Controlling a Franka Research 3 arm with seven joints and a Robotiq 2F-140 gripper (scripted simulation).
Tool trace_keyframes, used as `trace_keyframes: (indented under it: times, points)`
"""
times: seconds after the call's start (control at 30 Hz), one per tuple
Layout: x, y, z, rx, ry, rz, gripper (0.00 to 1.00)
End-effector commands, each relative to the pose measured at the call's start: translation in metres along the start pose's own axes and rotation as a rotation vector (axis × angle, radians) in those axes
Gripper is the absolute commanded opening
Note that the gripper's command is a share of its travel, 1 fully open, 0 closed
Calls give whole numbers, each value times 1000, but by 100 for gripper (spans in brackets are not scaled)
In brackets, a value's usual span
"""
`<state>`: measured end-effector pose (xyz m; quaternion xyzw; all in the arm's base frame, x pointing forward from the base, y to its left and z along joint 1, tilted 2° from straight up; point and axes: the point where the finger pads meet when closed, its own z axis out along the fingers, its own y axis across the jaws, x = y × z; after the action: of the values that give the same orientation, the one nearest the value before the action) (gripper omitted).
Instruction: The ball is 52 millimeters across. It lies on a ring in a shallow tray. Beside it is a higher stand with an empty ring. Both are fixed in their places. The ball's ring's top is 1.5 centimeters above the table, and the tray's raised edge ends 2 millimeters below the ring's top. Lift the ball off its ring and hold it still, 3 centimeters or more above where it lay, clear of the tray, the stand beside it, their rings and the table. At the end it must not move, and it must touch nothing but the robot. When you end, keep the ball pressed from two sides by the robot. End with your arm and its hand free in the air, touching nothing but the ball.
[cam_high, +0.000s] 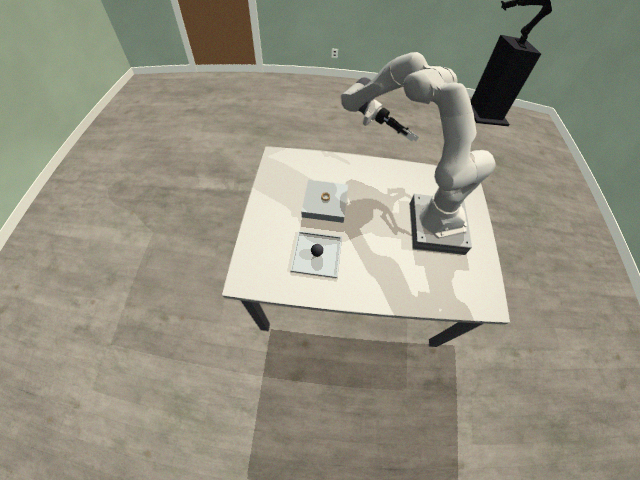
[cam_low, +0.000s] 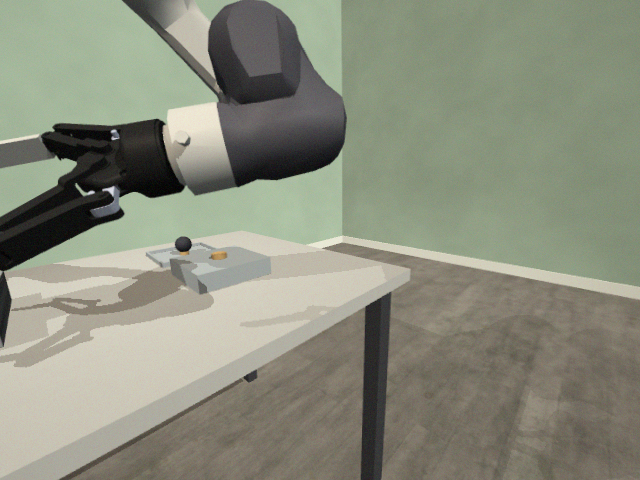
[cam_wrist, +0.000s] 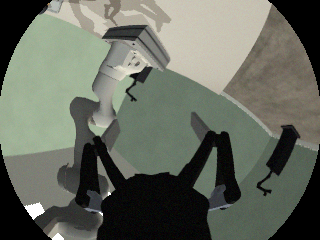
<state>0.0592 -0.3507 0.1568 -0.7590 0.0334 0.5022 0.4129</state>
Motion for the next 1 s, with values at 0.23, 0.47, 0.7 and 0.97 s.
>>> trace_keyframes:
  times: [0.23, 0.47, 0.7, 0.97]
  points:
    - [41, -42, -3, -65, 105, 7, 100]
    - [80, -82, -4, -133, 204, 10, 100]
    - [128, -129, -6, -213, 324, 14, 100]
    - [178, -180, -9, -299, 450, 17, 100]
